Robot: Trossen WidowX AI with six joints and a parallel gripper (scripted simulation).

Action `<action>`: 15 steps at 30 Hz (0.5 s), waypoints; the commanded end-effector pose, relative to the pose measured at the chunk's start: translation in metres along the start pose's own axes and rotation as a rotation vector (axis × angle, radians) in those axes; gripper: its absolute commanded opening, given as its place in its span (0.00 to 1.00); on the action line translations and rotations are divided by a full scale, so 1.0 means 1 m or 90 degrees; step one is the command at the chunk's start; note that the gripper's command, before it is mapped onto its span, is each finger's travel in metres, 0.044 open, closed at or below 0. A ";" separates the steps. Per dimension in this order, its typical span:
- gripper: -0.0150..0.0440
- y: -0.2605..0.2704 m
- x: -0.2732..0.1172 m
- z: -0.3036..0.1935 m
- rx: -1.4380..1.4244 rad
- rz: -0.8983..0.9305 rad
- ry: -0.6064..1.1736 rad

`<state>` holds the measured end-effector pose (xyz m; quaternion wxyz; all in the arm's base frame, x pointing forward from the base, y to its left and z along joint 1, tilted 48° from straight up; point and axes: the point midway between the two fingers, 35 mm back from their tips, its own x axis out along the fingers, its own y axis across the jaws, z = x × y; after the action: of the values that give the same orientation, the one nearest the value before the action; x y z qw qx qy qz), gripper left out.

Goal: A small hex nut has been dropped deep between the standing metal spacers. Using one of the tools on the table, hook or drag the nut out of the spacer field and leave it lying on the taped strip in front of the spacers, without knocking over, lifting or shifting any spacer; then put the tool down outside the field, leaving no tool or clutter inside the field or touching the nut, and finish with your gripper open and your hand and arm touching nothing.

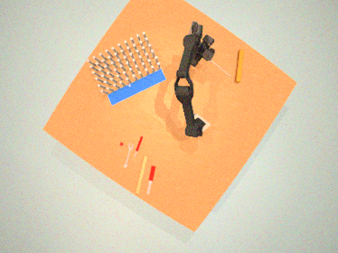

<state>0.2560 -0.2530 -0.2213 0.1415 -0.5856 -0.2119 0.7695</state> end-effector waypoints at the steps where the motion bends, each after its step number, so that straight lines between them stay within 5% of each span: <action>1: 0.25 -0.002 0.004 -0.001 0.003 -0.003 0.000; 15: 0.25 -0.005 0.015 -0.004 0.003 -0.003 0.001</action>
<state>0.2559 -0.2438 -0.2298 0.1416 -0.5858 -0.2121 0.7693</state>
